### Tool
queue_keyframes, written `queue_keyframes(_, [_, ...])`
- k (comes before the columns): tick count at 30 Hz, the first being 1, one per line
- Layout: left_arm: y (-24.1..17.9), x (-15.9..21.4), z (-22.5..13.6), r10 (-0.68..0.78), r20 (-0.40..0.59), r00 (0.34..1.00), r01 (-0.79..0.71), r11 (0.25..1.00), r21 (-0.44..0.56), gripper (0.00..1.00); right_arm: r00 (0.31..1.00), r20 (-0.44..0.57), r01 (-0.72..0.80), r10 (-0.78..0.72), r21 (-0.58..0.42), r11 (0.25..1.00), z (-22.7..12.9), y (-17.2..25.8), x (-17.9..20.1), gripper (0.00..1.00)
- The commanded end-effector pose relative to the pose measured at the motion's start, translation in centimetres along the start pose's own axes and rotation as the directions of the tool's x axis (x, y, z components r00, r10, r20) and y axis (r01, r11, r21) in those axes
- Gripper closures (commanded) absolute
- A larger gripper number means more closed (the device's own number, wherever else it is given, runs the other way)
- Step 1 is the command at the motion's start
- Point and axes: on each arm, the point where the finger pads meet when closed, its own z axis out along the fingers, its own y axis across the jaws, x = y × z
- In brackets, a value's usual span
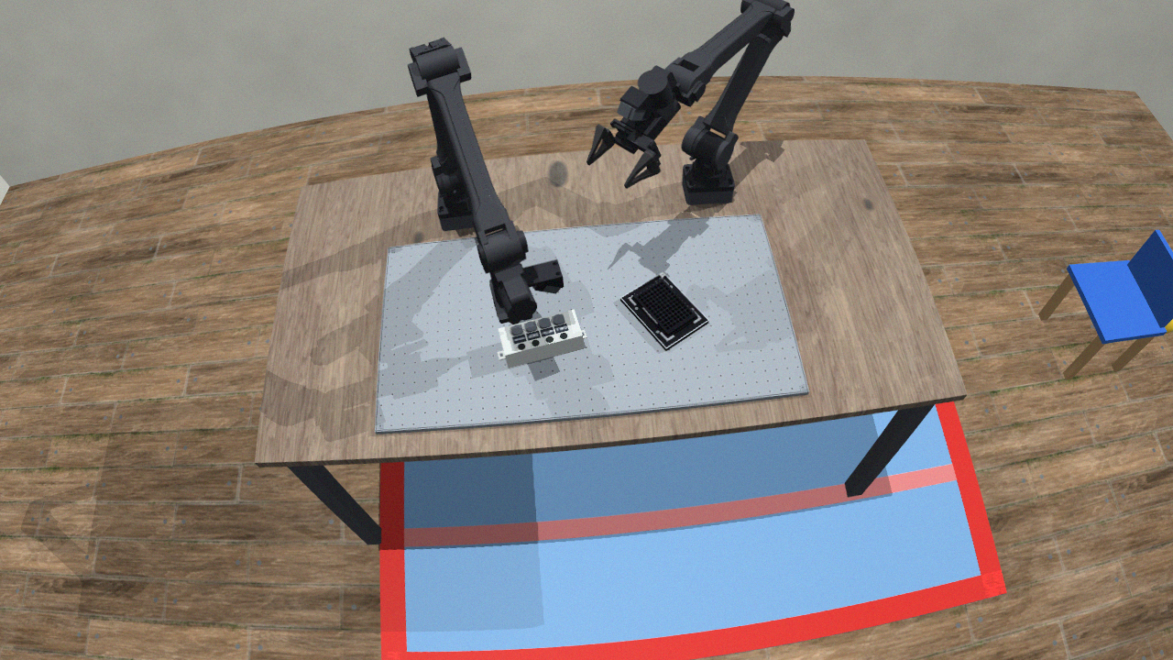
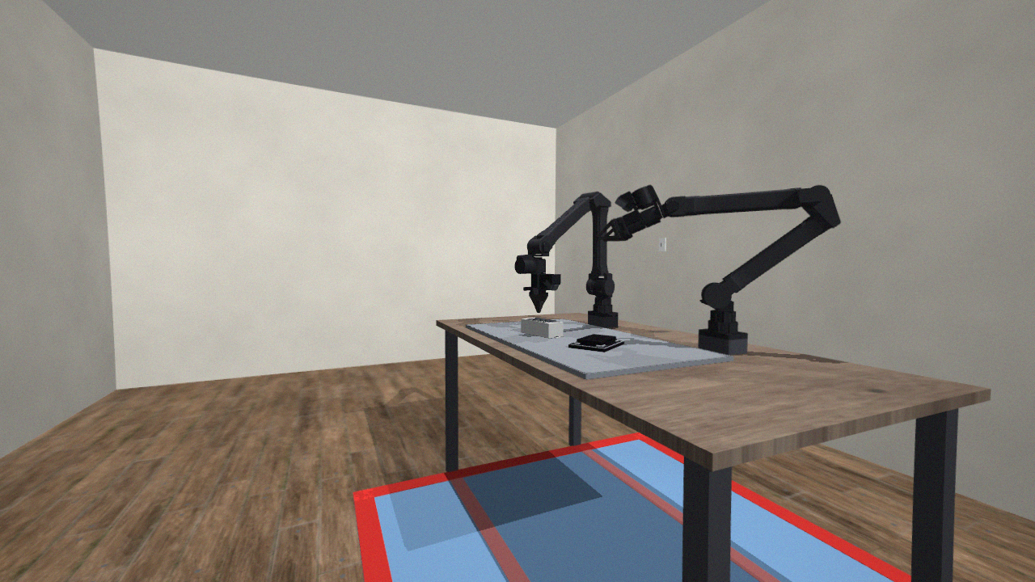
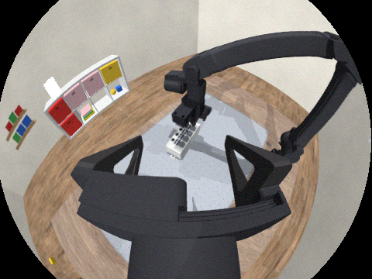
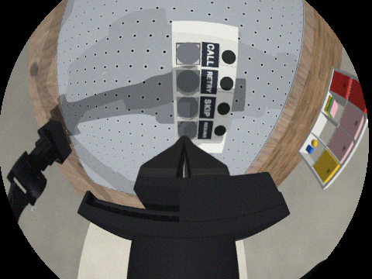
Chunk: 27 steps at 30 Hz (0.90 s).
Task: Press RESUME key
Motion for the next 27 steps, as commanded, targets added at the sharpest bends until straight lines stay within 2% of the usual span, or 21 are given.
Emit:
queue_keyframes(1, [-0.2,-1.8,-0.4,-0.006,0.039,0.999,0.006,1.000,0.003,0.00,1.000,-0.004,0.011,-0.011,0.002,1.000,1.1,-0.2,0.1,1.00])
queue_keyframes(6, [-0.2,-1.8,-0.4,-0.006,0.039,0.999,0.006,1.000,0.003,0.00,1.000,-0.002,0.011,-0.011,0.024,1.000,0.7,-0.9,0.0,1.00])
queue_keyframes(7, [-0.2,-1.8,-0.4,-0.006,0.039,0.999,0.006,1.000,0.003,0.00,1.000,-0.004,0.011,-0.011,0.003,1.000,1.6,-0.2,0.1,1.00])
queue_keyframes(27, [-0.2,-1.8,-0.4,-0.006,0.039,0.999,0.006,1.000,0.003,0.00,1.000,-0.004,0.009,-0.009,0.005,1.000,3.1,-0.3,0.1,1.00])
